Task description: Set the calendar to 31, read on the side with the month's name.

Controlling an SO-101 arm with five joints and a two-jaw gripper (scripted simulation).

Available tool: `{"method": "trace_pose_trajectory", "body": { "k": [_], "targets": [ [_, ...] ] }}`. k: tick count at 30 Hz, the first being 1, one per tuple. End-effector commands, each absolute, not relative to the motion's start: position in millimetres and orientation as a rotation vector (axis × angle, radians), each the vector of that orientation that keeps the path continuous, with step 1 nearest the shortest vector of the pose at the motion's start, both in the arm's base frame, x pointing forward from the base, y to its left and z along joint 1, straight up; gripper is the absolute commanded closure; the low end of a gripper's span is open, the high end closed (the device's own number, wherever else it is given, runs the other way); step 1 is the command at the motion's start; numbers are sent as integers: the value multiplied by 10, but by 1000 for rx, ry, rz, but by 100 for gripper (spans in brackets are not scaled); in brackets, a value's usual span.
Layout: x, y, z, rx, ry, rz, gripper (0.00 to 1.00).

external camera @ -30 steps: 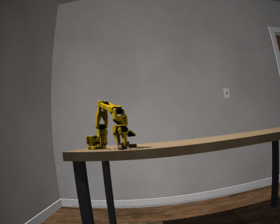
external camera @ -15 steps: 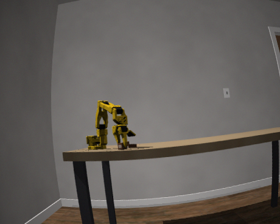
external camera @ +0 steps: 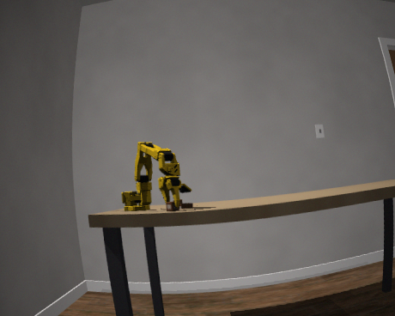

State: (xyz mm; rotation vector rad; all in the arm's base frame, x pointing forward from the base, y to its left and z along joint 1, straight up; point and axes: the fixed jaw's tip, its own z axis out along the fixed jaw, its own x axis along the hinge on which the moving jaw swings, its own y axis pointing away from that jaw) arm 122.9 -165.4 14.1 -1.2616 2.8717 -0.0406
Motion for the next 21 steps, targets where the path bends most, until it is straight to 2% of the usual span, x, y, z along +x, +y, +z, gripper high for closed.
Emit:
{"method": "trace_pose_trajectory", "body": {
  "k": [1, 13, 21],
  "targets": [
    [1233, -1689, 166, -1258, 2865, -78, 76],
    [1233, -1689, 166, -1258, 2865, -78, 66],
    [1233, -1689, 166, -1258, 2865, -78, 64]
  ]
}}
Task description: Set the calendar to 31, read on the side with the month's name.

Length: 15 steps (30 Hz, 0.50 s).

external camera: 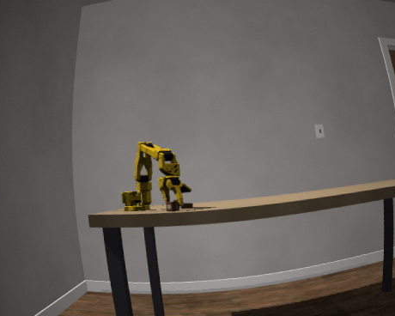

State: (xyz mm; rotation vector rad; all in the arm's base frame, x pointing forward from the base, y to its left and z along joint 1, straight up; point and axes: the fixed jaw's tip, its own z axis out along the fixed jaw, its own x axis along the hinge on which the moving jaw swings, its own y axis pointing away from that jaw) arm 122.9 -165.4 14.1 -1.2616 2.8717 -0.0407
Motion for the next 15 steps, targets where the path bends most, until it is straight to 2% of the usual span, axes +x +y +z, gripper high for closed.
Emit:
{"method": "trace_pose_trajectory", "body": {
  "k": [1, 8, 15],
  "targets": [
    [1233, -1689, 166, -1258, 2865, -78, 64],
    [1238, -1695, 216, -1258, 2865, -78, 64],
    [1245, -1705, 427, -1258, 2865, -78, 64]
  ]
}}
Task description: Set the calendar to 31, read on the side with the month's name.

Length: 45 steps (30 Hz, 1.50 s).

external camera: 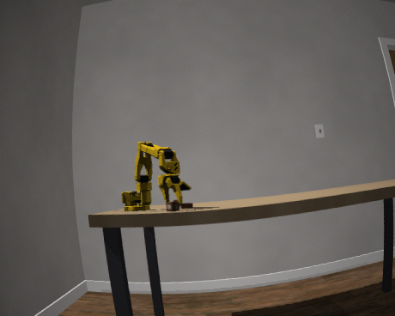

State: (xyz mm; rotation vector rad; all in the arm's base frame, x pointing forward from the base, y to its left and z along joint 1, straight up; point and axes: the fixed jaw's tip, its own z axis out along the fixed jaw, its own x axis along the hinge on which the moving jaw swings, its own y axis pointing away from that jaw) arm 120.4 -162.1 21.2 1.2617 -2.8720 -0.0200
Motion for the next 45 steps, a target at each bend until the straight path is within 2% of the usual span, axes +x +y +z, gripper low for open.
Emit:
{"method": "trace_pose_trajectory", "body": {
  "k": [1, 14, 39, 45],
  "targets": [
    [1244, -1704, 464, 1267, -2886, 78, 64],
    [1221, -1673, 757, 1267, -2886, 78, 64],
    [1220, -1671, 771, 1267, -2886, 80, 64],
    [1233, -1689, 877, 1271, -2895, 173, 64]
  ]
}}
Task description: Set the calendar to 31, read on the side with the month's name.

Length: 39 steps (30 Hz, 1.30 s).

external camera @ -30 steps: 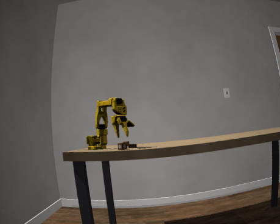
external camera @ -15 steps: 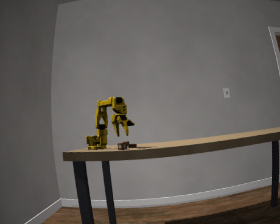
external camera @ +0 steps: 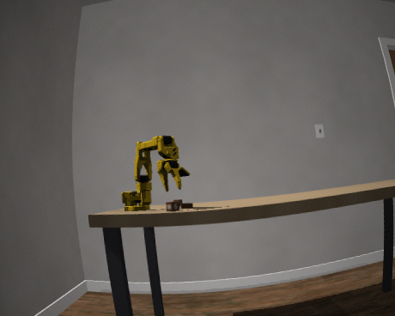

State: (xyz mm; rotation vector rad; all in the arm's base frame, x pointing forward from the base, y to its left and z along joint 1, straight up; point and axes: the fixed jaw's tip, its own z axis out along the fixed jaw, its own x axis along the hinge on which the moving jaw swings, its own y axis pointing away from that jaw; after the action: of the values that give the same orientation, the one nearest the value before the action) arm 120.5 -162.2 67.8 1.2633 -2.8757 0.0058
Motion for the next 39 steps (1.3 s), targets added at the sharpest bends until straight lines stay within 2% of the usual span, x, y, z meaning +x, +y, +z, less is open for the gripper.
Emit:
{"method": "trace_pose_trajectory", "body": {
  "k": [1, 7, 9, 15, 19, 39],
  "targets": [
    [1237, -1694, 914, 1272, -2898, 205, 64],
    [1249, -1710, 1218, 1276, -2906, 469, 65],
    [1249, -1710, 1218, 1276, -2906, 469, 65],
    [1231, -1686, 1522, 1271, -2894, 737, 65],
    [1216, -1666, 1635, 1267, -2884, 838, 65],
    [1248, -1635, 1666, 1255, -2901, 865, 65]
  ]
}}
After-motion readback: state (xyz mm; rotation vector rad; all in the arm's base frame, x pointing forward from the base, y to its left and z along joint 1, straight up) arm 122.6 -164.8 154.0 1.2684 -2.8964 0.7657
